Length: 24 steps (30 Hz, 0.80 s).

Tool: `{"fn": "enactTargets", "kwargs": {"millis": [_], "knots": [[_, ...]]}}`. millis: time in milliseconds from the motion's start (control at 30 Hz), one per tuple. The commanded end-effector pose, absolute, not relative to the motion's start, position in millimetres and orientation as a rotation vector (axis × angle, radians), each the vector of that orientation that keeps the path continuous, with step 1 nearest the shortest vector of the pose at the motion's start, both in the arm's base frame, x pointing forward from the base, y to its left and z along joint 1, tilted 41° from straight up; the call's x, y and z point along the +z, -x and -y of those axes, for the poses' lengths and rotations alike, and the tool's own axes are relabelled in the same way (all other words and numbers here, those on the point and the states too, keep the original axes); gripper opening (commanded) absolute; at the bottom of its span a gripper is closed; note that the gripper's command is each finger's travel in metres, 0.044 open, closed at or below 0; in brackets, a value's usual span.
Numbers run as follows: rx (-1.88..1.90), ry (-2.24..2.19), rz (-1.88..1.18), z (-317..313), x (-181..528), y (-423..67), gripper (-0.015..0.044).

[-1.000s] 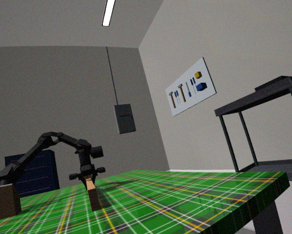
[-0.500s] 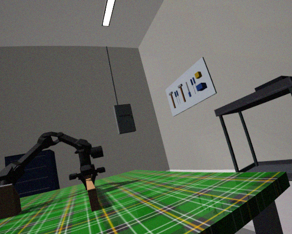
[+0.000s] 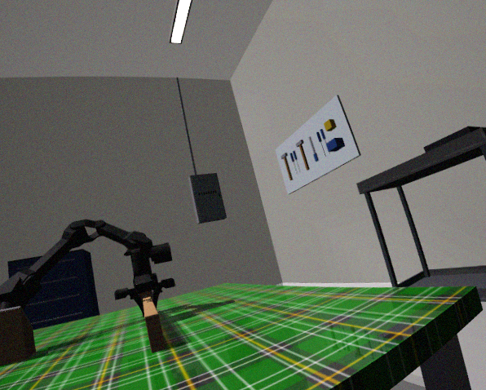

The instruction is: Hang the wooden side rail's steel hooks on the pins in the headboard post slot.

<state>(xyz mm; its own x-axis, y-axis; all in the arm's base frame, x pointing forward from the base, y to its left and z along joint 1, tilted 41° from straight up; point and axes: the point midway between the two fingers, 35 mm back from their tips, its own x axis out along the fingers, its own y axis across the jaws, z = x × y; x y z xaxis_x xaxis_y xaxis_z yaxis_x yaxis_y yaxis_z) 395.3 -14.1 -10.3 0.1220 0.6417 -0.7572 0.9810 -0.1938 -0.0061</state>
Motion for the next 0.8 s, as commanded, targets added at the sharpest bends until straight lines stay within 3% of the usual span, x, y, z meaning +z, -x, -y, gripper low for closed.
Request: {"fn": "enactTargets", "kwargs": {"millis": [0, 767], "knots": [[-0.879, -1.904, -1.558, 18.0, -8.0, -395.0, 0.0], [-0.879, -1.904, -1.557, 20.4, -5.1, -394.5, 0.0]]}}
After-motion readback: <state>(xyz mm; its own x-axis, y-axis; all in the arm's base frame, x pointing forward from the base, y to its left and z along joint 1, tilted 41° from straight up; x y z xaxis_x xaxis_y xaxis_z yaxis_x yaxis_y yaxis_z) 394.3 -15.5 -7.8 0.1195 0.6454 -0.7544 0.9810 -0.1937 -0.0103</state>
